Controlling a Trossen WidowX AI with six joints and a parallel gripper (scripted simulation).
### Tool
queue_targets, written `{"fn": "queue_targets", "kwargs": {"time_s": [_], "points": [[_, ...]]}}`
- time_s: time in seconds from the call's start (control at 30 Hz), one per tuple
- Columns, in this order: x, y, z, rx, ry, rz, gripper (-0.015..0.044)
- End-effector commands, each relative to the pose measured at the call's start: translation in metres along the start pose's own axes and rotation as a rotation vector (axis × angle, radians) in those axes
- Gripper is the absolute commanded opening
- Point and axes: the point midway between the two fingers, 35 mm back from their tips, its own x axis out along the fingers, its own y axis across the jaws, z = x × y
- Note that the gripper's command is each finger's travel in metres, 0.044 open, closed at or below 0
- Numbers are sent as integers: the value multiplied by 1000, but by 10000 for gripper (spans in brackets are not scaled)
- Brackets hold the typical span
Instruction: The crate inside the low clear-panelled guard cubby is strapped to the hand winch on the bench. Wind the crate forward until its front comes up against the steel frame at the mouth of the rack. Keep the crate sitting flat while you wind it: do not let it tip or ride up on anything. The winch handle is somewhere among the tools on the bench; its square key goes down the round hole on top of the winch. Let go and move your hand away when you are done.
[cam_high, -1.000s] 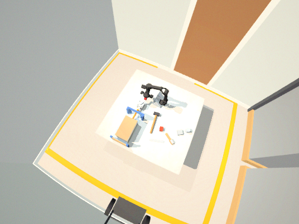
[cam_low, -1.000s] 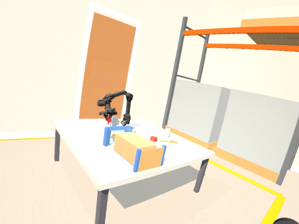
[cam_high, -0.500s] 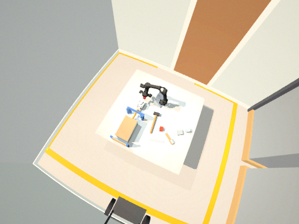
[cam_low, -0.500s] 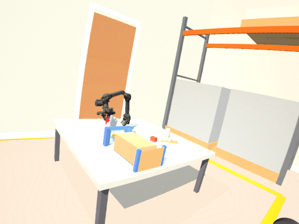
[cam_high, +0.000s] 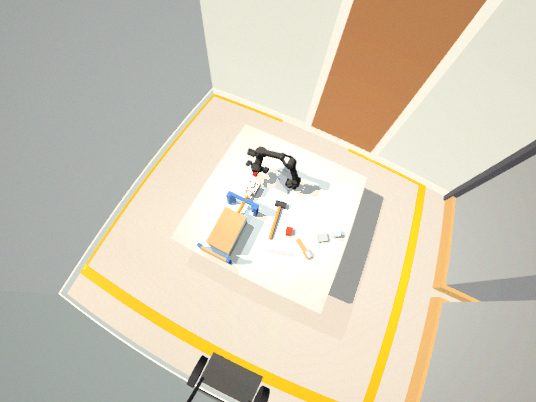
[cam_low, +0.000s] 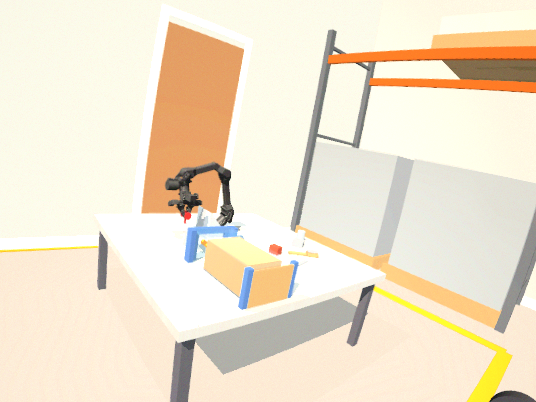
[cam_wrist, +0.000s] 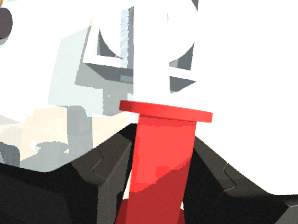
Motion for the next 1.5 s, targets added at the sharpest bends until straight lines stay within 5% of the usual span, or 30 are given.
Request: {"fn": "queue_targets", "kwargs": {"time_s": [0.0,1.47], "points": [[4,-18,5,-5,1,-1,0],[23,-72,50,-9,-2,-2,0]]}}
